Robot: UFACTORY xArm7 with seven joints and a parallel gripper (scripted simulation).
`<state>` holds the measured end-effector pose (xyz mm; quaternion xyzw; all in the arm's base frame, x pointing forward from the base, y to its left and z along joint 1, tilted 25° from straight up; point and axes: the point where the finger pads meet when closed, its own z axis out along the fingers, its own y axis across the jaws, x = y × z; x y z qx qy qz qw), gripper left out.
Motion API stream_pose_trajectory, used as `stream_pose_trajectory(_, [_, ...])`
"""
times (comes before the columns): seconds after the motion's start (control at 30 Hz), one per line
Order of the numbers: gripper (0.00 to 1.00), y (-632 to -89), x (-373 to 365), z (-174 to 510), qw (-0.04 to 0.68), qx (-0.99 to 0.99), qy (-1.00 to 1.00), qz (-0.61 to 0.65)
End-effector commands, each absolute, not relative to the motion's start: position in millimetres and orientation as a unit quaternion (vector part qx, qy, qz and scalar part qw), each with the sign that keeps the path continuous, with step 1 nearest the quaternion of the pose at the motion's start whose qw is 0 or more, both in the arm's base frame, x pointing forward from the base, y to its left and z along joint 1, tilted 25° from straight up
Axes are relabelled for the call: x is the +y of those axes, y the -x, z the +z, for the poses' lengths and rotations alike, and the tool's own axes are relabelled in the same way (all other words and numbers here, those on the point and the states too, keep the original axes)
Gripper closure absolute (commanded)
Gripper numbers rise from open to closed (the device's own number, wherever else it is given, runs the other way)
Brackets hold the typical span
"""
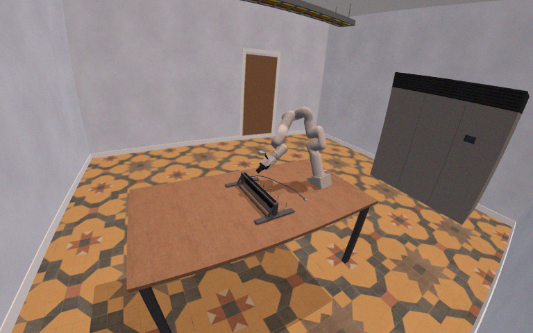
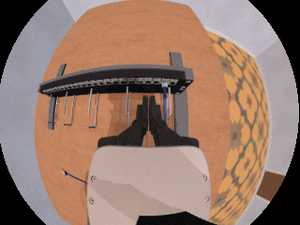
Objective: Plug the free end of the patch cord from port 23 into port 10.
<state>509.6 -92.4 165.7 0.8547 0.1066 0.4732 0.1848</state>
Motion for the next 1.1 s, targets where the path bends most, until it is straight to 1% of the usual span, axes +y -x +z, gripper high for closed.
stream_pose_trajectory(0.0, [1.00,-483.8,-85.3,183.2,0.188,0.106,-0.854,0.474])
stream_pose_trajectory(0.43, [1.00,-421.7,-69.2,218.3,0.188,0.106,-0.854,0.474])
stream_pose_trajectory(0.8, [1.00,-418.7,-66.4,220.1,0.185,0.100,-0.855,0.474])
stream_pose_trajectory(1.0, [1.00,-431.4,-47.1,210.9,0.151,0.027,-0.867,0.474])
stream_pose_trajectory(1.07, [1.00,-431.4,-47.1,210.9,0.151,0.027,-0.867,0.474])
